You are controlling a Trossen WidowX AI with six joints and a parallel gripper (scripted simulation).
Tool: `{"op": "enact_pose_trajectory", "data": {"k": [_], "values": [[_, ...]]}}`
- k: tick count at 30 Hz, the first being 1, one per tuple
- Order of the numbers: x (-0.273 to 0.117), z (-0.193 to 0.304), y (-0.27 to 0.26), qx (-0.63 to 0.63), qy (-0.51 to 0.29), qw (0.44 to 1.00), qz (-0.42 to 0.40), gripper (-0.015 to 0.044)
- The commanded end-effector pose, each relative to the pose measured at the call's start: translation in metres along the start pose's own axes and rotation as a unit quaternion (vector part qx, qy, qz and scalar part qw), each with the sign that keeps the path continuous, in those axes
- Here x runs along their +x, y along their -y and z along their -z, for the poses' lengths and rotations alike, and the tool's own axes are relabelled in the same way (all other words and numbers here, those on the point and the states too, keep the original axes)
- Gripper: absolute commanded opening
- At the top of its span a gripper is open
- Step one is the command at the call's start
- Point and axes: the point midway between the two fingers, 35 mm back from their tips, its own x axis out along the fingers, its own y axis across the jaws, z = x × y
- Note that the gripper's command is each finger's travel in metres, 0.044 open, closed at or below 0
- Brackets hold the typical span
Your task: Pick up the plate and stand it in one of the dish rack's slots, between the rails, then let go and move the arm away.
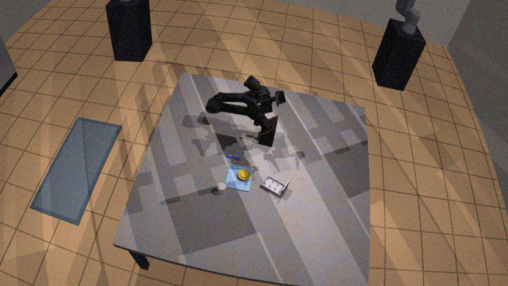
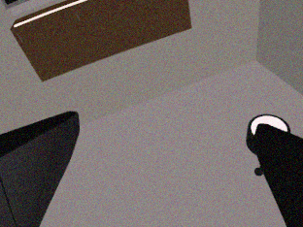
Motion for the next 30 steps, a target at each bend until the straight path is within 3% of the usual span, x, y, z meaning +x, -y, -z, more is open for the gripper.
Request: {"op": "enact_pose_trajectory", "data": {"k": [1,20,30], "values": [[0.0,0.0,0.0,-0.001,0.0,1.0,0.0,0.04],[0.034,-0.02,-0.001,-0.265,0.08,0.961,-0.008,0.04],[0.049,-0.035,-0.009,-0.31,0.122,0.943,-0.014,0.04]]}}
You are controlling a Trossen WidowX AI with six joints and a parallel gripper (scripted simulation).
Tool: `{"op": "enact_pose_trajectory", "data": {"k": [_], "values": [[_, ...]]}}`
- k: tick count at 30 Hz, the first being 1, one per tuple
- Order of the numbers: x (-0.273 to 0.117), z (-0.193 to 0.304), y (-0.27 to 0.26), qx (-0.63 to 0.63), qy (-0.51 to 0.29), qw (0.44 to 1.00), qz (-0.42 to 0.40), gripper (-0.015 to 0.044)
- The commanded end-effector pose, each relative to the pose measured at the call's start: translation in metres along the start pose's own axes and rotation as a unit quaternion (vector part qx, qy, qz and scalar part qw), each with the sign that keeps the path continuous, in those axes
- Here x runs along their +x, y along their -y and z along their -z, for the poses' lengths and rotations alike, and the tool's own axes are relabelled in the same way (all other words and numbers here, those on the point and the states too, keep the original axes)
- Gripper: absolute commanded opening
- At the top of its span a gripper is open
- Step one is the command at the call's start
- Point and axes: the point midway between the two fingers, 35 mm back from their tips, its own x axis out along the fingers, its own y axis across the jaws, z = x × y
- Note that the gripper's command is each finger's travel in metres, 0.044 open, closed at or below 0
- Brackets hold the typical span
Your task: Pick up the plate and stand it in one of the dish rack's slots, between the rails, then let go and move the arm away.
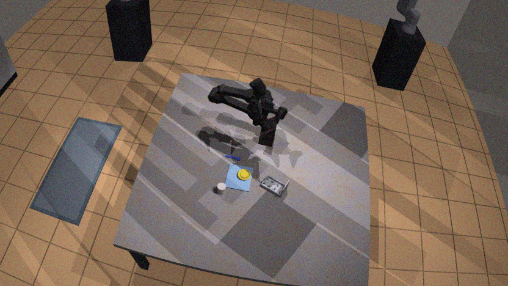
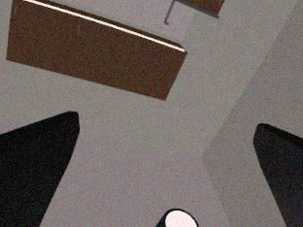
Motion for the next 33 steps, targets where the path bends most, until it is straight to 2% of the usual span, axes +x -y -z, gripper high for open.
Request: {"op": "enact_pose_trajectory", "data": {"k": [1,16,33], "values": [[0.006,-0.002,0.0,-0.029,0.012,1.0,0.003,0.04],[0.04,-0.032,0.006,-0.242,0.102,0.964,0.046,0.04],[0.073,-0.079,0.01,-0.456,0.185,0.858,0.148,0.04]]}}
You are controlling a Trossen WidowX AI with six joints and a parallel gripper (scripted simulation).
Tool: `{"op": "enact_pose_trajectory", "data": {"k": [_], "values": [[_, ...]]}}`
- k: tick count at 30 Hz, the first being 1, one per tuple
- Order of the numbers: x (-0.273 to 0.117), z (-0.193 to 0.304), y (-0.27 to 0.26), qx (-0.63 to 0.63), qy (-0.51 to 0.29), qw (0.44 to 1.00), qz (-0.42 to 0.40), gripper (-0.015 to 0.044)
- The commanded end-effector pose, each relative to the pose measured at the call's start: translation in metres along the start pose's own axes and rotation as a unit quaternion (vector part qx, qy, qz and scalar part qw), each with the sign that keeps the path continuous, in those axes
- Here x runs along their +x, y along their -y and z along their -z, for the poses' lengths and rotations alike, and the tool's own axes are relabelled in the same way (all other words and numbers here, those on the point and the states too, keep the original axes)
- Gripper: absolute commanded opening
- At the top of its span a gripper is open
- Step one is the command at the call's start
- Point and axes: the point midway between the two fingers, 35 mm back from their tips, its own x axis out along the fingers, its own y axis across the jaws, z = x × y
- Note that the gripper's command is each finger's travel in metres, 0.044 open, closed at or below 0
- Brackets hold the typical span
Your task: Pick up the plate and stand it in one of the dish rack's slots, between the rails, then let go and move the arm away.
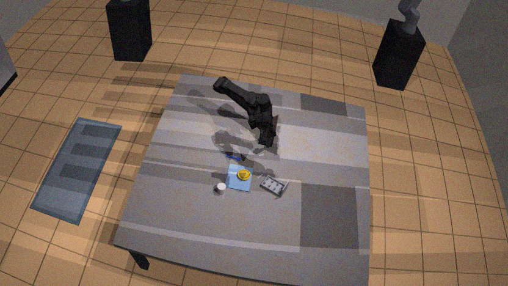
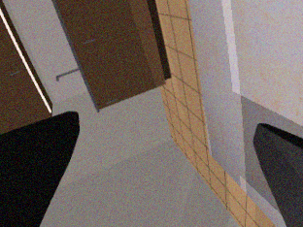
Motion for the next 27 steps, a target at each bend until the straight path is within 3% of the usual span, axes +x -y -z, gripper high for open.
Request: {"op": "enact_pose_trajectory", "data": {"k": [1,14,27], "values": [[0.01,-0.004,0.004,-0.052,0.01,0.998,0.025,0.04],[0.042,-0.028,0.032,-0.239,0.03,0.961,0.137,0.04],[0.067,-0.058,0.066,-0.401,0.003,0.879,0.258,0.04]]}}
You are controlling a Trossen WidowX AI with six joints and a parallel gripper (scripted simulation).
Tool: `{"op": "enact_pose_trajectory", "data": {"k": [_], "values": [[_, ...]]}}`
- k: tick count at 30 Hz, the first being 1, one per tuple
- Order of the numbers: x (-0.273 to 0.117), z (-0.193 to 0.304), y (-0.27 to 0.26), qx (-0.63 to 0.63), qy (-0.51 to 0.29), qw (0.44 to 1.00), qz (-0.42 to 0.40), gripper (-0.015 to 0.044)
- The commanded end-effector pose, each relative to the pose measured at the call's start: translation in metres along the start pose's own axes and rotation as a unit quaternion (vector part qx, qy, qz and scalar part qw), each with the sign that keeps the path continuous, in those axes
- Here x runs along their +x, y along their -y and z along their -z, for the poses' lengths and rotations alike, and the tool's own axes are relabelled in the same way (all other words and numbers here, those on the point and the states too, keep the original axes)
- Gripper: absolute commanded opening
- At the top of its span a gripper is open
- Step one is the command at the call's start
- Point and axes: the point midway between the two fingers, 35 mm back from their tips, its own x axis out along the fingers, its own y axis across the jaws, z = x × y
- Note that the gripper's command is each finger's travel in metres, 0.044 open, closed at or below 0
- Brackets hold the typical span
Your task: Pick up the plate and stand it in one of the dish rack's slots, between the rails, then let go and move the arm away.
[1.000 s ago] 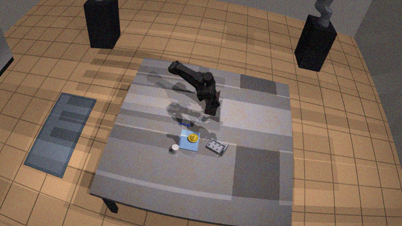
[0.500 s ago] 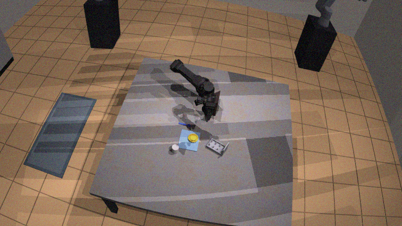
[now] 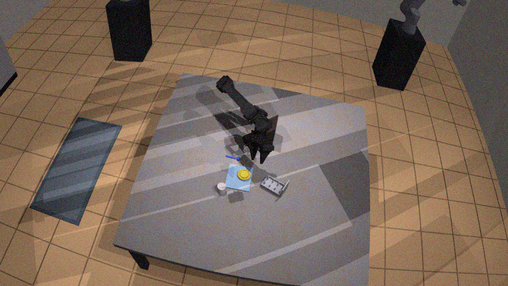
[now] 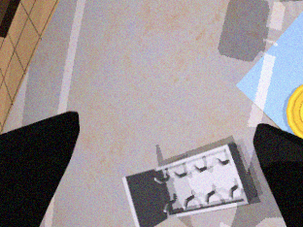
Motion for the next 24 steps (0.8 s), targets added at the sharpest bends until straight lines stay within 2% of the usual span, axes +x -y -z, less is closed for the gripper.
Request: {"op": "enact_pose_trajectory", "data": {"k": [1,12,24], "values": [[0.01,-0.001,0.007,-0.05,-0.015,0.998,0.028,0.04],[0.039,-0.002,0.041,-0.197,-0.081,0.97,0.116,0.04],[0.063,-0.001,0.08,-0.332,-0.183,0.907,0.182,0.04]]}}
